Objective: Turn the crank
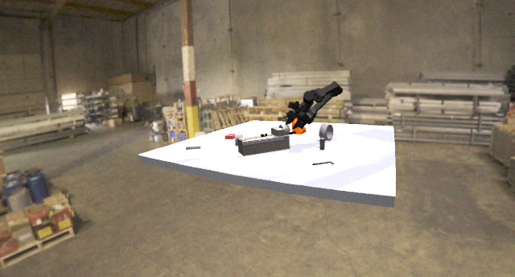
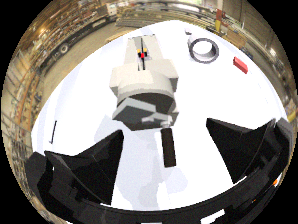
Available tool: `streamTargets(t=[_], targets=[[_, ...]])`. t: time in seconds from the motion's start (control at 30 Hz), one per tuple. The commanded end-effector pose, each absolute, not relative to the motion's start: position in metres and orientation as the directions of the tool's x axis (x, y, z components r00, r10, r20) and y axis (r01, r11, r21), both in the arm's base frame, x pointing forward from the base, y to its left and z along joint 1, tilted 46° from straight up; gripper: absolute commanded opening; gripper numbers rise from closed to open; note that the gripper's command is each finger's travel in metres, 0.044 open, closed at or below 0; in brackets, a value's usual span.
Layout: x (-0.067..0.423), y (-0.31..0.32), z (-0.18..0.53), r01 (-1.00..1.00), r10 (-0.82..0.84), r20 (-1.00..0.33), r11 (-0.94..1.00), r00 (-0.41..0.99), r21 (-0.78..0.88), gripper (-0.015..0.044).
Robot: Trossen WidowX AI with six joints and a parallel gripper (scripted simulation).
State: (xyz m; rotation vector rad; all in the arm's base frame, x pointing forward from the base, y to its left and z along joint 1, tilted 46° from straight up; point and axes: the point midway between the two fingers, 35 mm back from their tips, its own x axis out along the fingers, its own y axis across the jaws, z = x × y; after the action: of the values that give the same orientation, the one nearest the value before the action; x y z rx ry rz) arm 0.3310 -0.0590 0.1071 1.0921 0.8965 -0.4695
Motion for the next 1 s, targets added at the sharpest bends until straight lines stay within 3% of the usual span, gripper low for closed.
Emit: streamTargets(t=[0.0, 0.97], targets=[[0.331, -0.054, 0.1, 0.725, 0.091, -0.816, 0.412, 0.571, 0.553, 0.044], [0.336, -0.02, 0.068, 0.724, 0.093, -0.815, 0.411, 0.572, 0.555, 0.044]])
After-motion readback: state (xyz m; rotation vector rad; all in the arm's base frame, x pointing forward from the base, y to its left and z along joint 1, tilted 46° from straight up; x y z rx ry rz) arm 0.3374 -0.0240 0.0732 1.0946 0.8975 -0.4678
